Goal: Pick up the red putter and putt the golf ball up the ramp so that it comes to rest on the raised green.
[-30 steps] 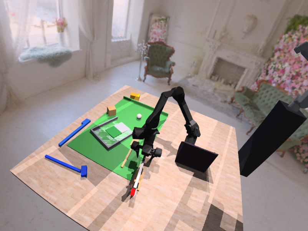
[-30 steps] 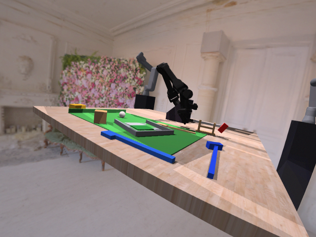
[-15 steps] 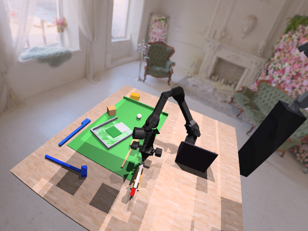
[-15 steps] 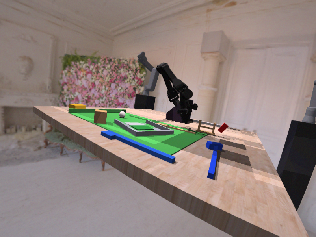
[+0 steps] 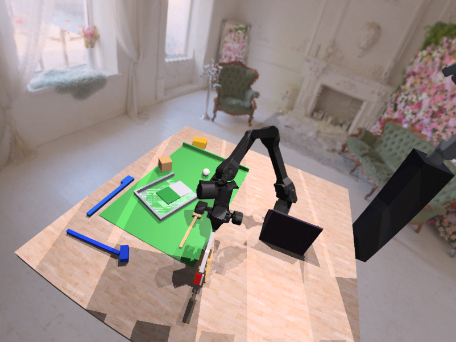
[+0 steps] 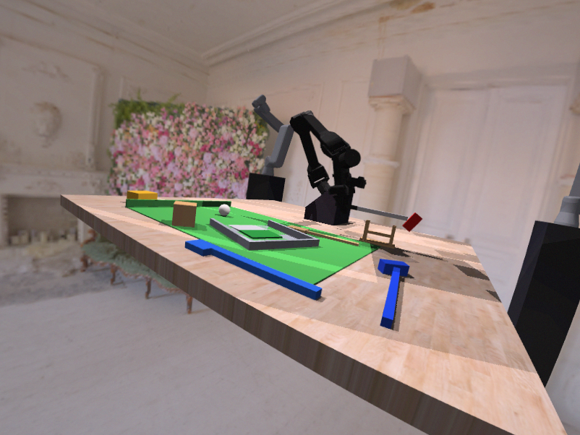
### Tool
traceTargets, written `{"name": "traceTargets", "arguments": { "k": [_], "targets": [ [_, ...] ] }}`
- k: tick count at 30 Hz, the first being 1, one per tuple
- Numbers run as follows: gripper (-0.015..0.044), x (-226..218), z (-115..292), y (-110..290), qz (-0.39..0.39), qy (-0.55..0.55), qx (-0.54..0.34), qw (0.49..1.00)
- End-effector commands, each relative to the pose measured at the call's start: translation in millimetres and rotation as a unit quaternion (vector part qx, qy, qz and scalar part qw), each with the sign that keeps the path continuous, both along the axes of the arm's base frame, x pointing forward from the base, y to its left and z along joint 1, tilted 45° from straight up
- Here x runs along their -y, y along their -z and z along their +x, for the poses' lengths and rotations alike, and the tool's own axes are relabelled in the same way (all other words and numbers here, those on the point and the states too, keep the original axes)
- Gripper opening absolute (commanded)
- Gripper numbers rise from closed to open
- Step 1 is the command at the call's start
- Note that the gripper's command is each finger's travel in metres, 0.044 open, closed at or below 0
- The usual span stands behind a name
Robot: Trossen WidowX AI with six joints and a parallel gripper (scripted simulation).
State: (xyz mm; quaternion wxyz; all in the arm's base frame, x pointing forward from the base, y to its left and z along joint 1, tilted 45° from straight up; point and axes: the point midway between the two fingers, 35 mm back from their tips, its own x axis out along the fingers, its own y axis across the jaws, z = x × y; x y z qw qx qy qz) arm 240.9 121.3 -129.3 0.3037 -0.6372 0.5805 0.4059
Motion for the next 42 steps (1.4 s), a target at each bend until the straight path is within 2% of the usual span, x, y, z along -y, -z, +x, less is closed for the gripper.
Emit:
{"name": "traceTargets", "arguments": {
  "k": [1,4,8,22,32,42],
  "targets": [
    [0.0,-23,1,-22,0.01,0.0,0.006,1.0],
    [0.0,-34,-3,-36,0.01,0.001,0.006,1.0],
    [0.0,-28,0,-34,0.005,0.006,0.012,1.0],
    [0.0,25,37,-107,-0.001,0.217,0.159,0.963],
    [0.0,72,48,-159,-0.009,0.36,0.262,0.895],
    [0.0,123,44,-209,-0.02,0.489,0.36,0.794]
  ]
}}
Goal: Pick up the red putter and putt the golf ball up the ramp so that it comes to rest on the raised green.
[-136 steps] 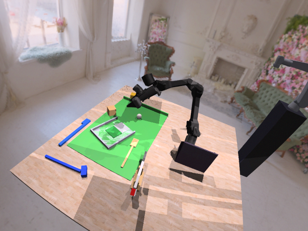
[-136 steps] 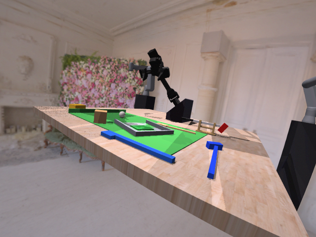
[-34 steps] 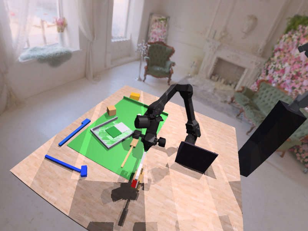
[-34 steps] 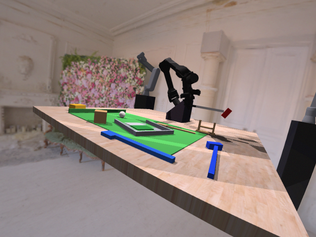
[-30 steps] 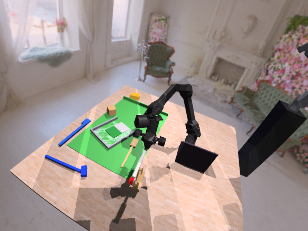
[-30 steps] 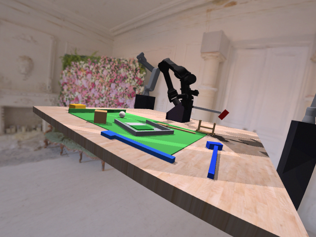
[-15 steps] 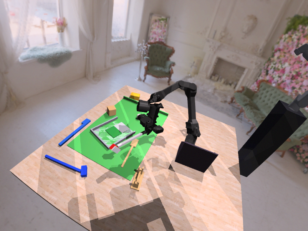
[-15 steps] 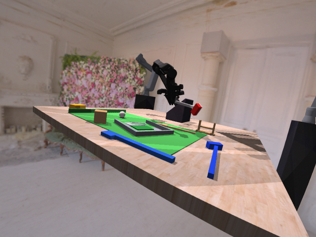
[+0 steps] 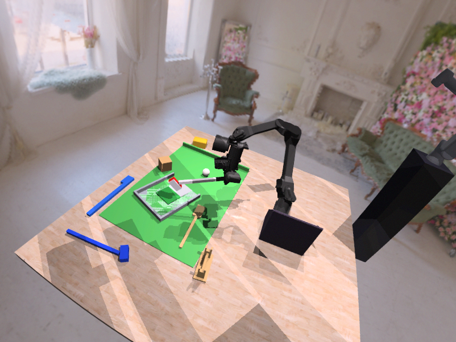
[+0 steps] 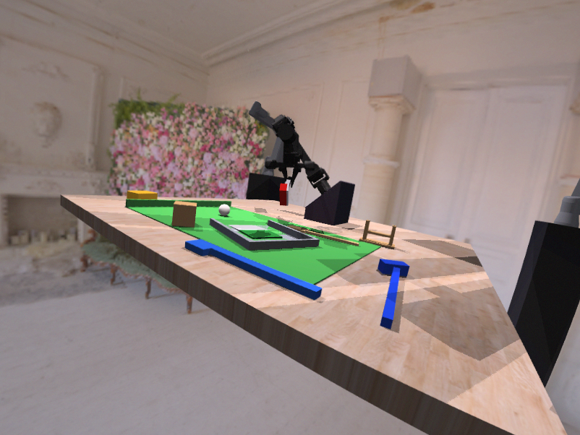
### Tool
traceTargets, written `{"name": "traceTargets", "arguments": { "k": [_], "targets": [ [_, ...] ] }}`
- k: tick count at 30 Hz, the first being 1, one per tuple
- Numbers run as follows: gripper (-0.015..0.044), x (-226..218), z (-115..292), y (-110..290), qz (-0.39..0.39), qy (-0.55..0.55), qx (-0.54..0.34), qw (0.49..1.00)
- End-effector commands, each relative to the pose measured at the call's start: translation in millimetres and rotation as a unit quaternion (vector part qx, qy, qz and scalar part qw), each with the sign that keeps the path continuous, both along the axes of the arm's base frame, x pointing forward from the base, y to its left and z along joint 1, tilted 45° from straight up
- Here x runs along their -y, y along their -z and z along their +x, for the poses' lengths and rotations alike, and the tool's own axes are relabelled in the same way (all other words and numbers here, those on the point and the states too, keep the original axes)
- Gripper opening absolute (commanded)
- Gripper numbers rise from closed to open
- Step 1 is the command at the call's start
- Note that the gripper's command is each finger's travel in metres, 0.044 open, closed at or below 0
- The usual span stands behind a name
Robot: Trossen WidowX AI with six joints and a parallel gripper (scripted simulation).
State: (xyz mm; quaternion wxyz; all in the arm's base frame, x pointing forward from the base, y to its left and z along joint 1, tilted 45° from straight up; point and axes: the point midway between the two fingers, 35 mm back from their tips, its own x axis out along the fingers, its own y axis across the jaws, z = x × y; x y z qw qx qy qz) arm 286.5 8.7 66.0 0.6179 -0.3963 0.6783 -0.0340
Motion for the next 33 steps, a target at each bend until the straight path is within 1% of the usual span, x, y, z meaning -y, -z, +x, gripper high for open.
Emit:
{"name": "traceTargets", "arguments": {
  "k": [1,10,20,26,33],
  "targets": [
    [0.0,15,-3,-18,-0.003,0.048,0.042,0.998],
    [0.0,59,-22,-59,-0.021,0.183,0.144,0.972],
    [0.0,102,-56,-100,-0.044,0.322,0.255,0.911],
    [0.0,106,-58,-101,-0.046,0.33,0.263,0.905],
    [0.0,124,-57,-83,-0.046,0.33,0.263,0.905]
  ]
}}
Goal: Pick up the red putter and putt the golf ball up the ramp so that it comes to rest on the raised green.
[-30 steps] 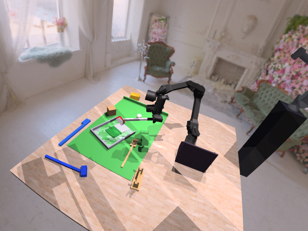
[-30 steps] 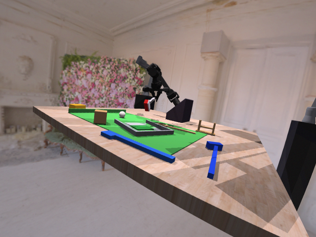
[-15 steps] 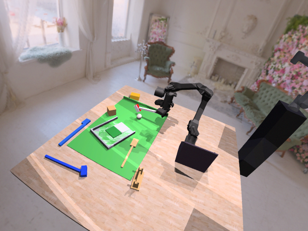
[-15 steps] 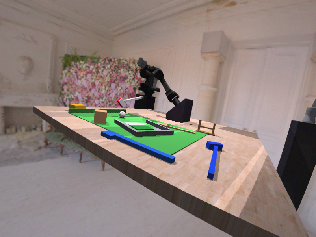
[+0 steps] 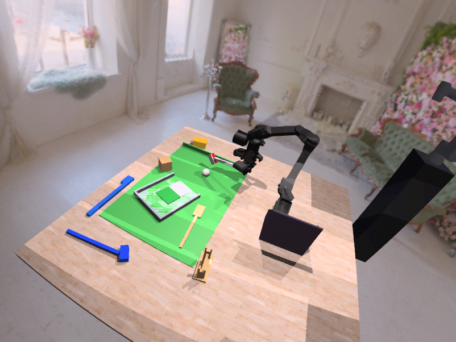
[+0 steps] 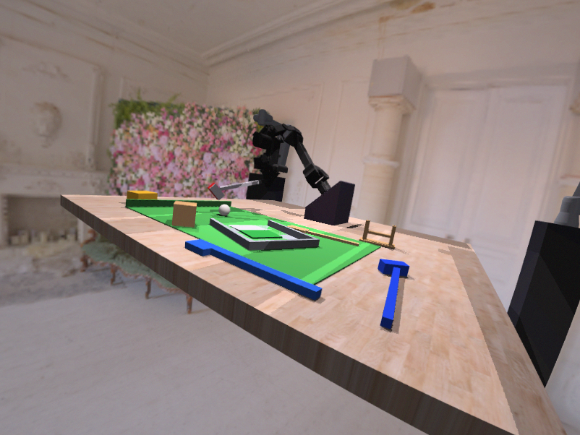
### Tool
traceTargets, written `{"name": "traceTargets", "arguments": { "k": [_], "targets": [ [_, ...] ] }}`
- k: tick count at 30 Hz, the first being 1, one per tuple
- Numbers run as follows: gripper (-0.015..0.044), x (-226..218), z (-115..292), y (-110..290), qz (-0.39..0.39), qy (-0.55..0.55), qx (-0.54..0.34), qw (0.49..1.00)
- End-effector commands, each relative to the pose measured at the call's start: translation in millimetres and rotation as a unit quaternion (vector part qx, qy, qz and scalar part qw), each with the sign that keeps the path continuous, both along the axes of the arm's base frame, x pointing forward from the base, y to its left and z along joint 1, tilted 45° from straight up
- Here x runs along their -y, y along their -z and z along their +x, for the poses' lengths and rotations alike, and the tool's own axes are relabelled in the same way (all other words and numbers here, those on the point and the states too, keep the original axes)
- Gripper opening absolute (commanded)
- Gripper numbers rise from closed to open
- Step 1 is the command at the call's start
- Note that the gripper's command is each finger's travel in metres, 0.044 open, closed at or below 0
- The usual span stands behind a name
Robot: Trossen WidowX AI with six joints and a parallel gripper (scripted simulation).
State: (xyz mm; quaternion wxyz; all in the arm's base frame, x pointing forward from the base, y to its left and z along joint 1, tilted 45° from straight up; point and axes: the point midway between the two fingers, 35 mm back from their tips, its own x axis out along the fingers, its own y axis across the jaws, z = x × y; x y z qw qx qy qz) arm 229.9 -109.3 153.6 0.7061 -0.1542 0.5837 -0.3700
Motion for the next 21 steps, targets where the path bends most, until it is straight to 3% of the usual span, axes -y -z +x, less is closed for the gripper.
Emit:
{"name": "traceTargets", "arguments": {
  "k": [1,21],
  "targets": [
    [0.0,10,0,8,-0.001,-0.001,0.003,1.0],
    [0.0,32,1,30,-0.002,-0.001,0.004,1.0]
  ]
}}
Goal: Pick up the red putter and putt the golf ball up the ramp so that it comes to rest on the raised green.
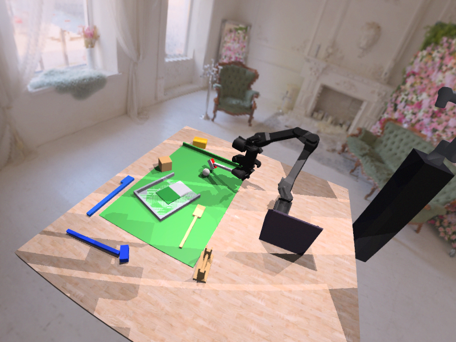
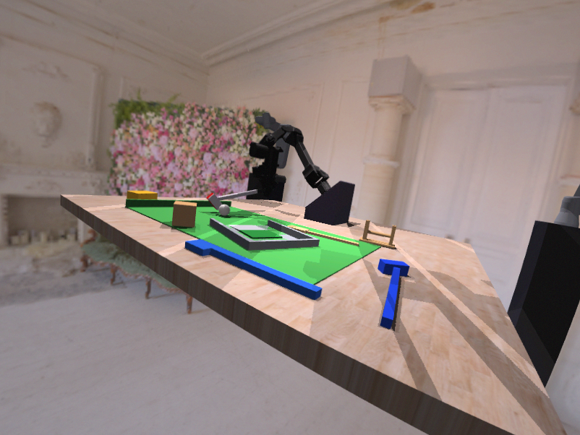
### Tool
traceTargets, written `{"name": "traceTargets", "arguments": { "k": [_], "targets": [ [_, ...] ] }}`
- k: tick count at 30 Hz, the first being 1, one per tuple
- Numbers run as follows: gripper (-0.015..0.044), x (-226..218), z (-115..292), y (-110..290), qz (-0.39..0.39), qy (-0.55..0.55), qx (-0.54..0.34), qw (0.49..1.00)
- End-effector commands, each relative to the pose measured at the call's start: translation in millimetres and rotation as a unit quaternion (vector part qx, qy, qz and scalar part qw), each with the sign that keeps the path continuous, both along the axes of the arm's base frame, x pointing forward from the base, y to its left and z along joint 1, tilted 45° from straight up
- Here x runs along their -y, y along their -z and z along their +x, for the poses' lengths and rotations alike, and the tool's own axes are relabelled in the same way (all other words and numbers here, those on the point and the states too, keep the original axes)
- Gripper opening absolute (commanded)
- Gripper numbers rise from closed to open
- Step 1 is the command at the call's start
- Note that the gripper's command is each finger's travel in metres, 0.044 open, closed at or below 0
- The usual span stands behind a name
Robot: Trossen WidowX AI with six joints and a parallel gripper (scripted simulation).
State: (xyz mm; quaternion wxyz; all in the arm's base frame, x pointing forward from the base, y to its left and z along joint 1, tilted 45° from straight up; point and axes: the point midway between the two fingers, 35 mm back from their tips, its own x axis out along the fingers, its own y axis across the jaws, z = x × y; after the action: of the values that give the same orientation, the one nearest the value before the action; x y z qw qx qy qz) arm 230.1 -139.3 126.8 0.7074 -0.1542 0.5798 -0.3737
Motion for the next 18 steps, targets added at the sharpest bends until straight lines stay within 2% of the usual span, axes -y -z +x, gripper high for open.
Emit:
{"name": "traceTargets", "arguments": {
  "k": [1,18],
  "targets": [
    [0.0,3.1,0.9,4.2,0.001,-0.002,0.0,1.0],
    [0.0,11.9,-2.9,-1.3,0.0,0.0,0.0,1.0]
  ]
}}
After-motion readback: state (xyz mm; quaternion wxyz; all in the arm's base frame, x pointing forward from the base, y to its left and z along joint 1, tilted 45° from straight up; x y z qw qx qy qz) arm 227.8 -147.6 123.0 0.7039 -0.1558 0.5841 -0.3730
